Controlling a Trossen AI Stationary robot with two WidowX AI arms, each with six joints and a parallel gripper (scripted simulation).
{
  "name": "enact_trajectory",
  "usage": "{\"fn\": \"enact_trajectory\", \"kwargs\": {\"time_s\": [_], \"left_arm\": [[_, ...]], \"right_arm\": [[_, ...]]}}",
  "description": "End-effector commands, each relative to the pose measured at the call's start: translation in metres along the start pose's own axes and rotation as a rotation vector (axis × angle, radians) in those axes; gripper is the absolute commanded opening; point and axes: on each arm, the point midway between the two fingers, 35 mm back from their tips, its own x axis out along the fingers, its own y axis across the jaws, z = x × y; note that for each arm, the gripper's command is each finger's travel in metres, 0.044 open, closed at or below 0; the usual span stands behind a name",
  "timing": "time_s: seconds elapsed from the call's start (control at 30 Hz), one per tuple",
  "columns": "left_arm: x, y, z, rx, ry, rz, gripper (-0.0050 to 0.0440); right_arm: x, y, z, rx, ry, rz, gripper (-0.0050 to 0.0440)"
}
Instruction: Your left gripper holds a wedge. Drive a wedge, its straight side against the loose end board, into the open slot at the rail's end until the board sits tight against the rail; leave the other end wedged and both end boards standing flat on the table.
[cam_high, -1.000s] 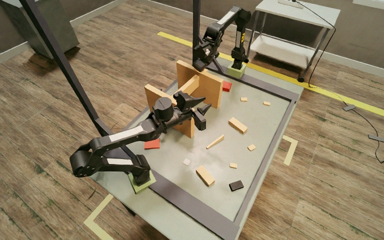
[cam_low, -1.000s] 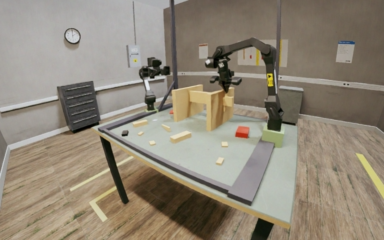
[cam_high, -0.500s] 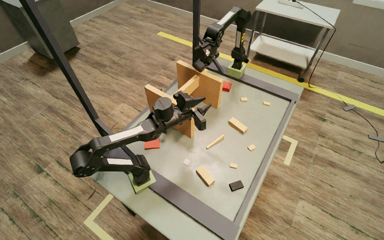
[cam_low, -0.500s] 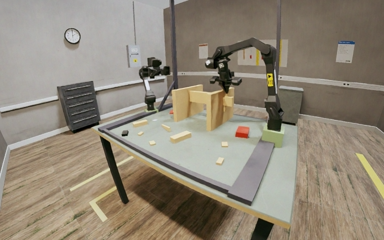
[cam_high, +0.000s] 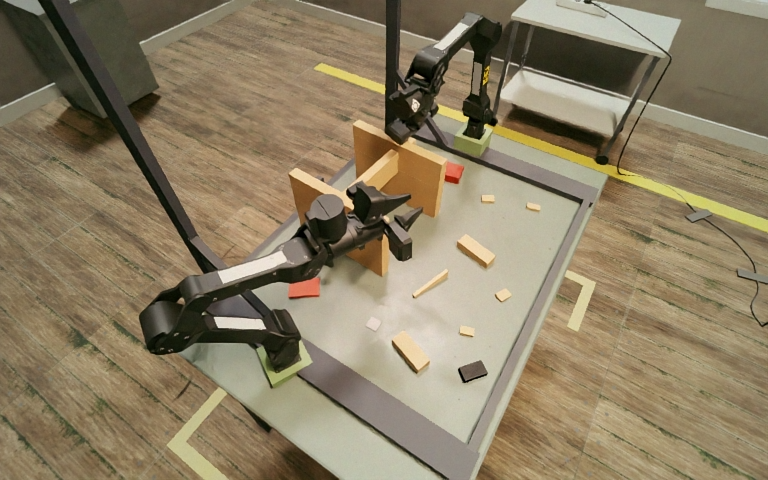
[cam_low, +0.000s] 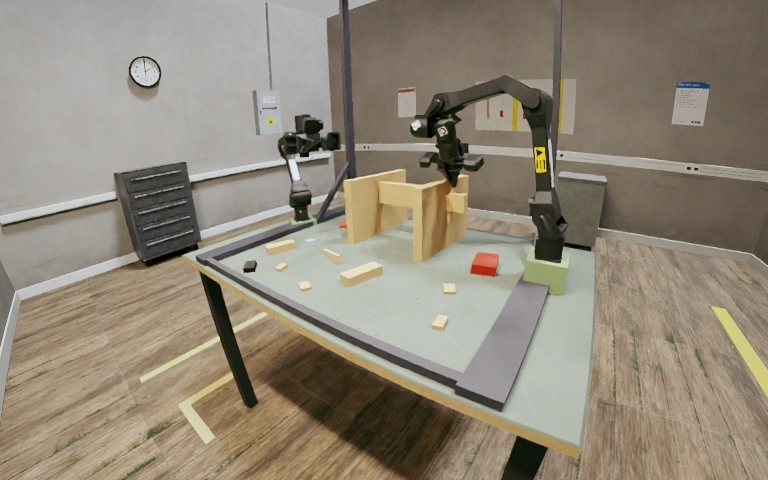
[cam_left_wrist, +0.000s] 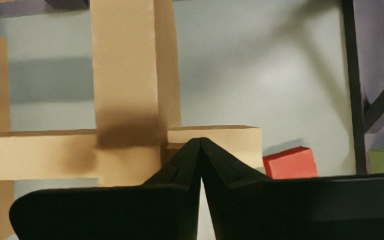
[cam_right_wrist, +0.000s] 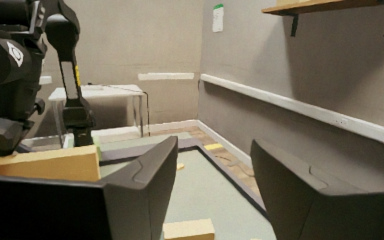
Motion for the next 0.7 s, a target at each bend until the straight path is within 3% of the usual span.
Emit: {"fn": "enact_trajectory", "kwargs": {"time_s": [0.0, 0.67], "left_arm": [[0.0259, -0.0052, -0.0145, -0.03, 0.037, -0.083, -0.005], [0.0264, -0.0036, -0.0144, -0.028, 0.036, -0.078, -0.005]], "right_arm": [[0.0003, -0.0001, 0.0028, -0.004, -0.007, 0.001, 0.0194], [0.0003, -0.0001, 0.0028, -0.004, -0.007, 0.001, 0.0194]]}}
